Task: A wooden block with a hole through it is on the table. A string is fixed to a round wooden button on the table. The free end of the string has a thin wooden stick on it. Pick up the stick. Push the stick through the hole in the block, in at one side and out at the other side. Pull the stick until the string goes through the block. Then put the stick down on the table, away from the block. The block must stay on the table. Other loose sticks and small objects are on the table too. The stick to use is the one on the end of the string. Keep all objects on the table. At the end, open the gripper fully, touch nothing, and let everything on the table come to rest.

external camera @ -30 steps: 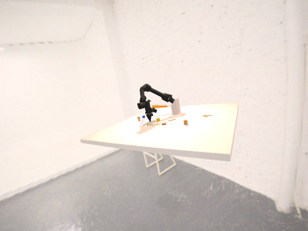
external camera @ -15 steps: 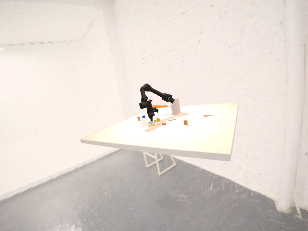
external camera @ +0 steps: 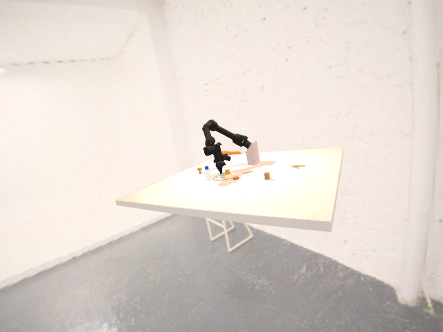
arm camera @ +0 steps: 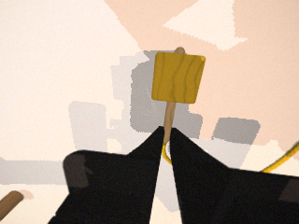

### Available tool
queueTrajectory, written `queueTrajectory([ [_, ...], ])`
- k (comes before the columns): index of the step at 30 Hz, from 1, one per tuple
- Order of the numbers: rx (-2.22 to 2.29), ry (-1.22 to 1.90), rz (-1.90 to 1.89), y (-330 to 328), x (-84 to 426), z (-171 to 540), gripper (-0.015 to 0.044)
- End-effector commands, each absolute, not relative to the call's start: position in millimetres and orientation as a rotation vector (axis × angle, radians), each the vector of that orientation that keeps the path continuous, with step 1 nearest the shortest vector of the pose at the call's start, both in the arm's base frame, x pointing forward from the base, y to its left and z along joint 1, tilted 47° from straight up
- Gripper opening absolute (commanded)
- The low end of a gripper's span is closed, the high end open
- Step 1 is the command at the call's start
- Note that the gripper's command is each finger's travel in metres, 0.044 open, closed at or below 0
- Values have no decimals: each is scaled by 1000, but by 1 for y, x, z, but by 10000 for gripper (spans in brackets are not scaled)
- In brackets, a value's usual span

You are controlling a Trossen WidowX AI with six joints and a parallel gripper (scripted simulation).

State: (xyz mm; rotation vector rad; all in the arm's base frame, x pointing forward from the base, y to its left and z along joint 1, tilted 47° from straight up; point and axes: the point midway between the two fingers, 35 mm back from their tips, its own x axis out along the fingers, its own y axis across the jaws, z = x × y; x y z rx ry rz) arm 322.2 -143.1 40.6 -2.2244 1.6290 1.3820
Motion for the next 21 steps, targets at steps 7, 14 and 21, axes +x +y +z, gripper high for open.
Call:
queueTrajectory([
  [7,-2230,1633,1370,-136,315,34,0],
  [14,-2230,1633,1370,-132,310,29,0],
  [21,-2225,1628,1383,-133,310,29,122],
])
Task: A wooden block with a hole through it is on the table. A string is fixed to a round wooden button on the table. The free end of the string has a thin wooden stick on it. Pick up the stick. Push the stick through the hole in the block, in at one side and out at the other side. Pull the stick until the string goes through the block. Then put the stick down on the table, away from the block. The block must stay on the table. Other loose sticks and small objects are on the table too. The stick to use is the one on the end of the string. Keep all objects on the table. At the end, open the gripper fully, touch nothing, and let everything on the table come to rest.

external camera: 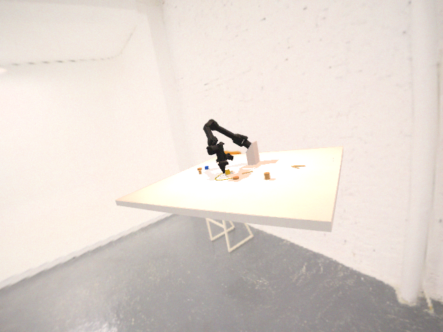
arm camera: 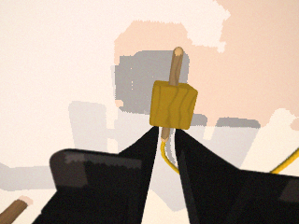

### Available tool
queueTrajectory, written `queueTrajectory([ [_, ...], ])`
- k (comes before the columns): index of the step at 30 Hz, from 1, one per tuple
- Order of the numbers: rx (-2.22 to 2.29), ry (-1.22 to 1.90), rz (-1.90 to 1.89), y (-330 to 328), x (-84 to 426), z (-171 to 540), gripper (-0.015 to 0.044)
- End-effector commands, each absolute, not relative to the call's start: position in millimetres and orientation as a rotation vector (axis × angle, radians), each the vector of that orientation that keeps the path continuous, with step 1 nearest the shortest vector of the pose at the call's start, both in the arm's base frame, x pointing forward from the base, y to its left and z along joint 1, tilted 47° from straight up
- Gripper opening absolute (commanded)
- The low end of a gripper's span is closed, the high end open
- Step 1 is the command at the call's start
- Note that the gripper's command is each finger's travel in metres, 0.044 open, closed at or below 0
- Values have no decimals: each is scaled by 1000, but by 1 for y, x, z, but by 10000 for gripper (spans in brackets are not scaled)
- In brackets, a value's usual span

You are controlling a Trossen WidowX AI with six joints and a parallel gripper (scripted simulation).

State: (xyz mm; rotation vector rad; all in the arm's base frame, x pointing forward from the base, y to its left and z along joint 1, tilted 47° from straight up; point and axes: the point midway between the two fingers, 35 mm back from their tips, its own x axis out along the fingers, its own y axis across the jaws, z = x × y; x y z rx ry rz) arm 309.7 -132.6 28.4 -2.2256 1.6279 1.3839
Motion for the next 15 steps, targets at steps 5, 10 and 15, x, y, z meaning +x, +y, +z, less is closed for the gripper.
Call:
queueTrajectory([
  [5,-2223,1623,1386,-115,311,43,122],
  [10,-2224,1625,1385,-74,307,82,122],
  [15,-2234,1609,1388,-74,310,79,122],
])
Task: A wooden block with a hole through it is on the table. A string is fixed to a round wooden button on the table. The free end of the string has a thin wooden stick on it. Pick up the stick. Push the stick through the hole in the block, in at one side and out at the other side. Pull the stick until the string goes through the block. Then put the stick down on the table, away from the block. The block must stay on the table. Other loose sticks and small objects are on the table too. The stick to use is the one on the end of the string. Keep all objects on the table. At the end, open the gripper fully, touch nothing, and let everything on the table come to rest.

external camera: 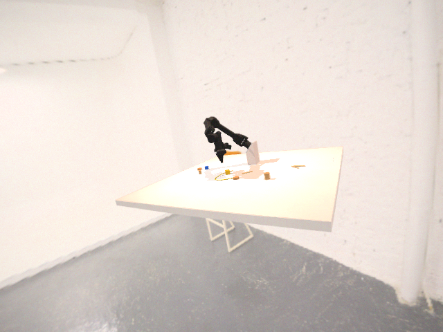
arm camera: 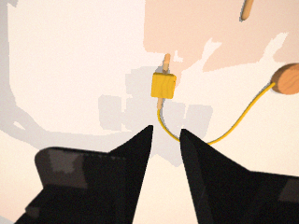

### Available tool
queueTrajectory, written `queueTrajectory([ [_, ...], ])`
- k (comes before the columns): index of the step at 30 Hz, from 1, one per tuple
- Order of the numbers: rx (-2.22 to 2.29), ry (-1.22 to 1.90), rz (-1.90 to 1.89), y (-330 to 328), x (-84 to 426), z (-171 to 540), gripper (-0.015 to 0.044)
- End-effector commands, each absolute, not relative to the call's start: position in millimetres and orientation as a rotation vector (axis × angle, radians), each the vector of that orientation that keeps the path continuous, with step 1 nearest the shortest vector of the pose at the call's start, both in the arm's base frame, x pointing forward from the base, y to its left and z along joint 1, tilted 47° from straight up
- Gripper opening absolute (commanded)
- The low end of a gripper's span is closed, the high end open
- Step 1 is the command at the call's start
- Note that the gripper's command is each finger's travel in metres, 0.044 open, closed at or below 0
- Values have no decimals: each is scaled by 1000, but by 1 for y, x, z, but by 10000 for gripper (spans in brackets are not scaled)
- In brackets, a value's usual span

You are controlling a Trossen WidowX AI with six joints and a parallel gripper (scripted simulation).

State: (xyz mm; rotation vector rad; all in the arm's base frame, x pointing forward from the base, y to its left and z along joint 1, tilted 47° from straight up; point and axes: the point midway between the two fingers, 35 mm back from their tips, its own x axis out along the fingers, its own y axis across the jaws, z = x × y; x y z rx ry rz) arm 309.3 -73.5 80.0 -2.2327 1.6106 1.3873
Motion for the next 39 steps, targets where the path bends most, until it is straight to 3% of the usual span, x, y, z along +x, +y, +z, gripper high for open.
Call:
queueTrajectory([
  [1,-2226,1614,1371,-74,310,79,122],
  [12,-1604,1730,391,-65,299,68,122],
  [23,-831,1520,-458,-56,287,58,122],
  [39,-34,1069,-1097,-49,275,48,122],
])
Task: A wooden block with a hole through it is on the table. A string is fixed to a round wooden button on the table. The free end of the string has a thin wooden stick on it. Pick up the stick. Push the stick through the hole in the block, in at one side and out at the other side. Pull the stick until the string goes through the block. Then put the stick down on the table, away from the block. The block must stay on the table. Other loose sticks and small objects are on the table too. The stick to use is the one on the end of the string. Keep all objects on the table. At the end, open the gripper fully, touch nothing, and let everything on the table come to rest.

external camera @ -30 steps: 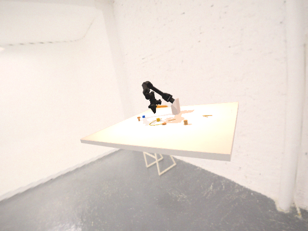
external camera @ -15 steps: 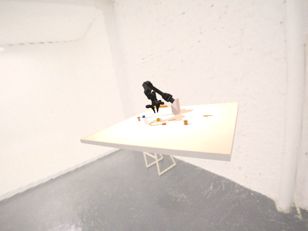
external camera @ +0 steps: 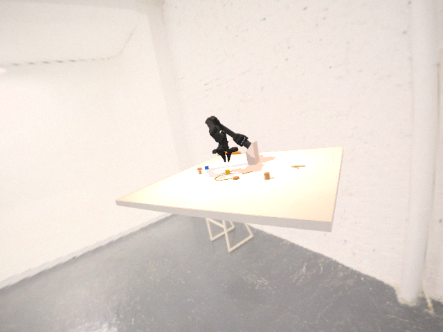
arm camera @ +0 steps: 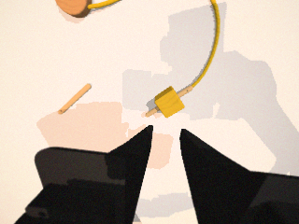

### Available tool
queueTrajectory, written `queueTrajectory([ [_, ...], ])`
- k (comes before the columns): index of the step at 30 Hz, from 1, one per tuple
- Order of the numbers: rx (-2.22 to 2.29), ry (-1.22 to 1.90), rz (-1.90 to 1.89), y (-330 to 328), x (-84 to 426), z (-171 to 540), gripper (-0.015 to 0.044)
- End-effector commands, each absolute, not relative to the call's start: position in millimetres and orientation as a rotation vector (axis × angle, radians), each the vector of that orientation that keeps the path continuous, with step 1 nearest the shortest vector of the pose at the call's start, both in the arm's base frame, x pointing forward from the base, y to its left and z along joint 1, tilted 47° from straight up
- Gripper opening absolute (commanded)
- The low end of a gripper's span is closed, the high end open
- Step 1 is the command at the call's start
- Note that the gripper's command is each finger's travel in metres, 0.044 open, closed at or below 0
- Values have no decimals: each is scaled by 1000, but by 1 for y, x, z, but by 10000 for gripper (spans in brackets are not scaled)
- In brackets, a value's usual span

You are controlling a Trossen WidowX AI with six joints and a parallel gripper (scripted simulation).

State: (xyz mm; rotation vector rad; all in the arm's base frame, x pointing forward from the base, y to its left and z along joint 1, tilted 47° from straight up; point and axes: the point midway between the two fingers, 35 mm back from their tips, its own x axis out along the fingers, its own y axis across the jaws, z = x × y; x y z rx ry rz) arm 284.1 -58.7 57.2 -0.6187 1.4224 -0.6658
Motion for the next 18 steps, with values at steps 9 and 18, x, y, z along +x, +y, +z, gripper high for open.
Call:
queueTrajectory([
  [9,92,979,-1179,-48,273,47,122],
  [18,92,979,-1179,-48,273,46,122],
])
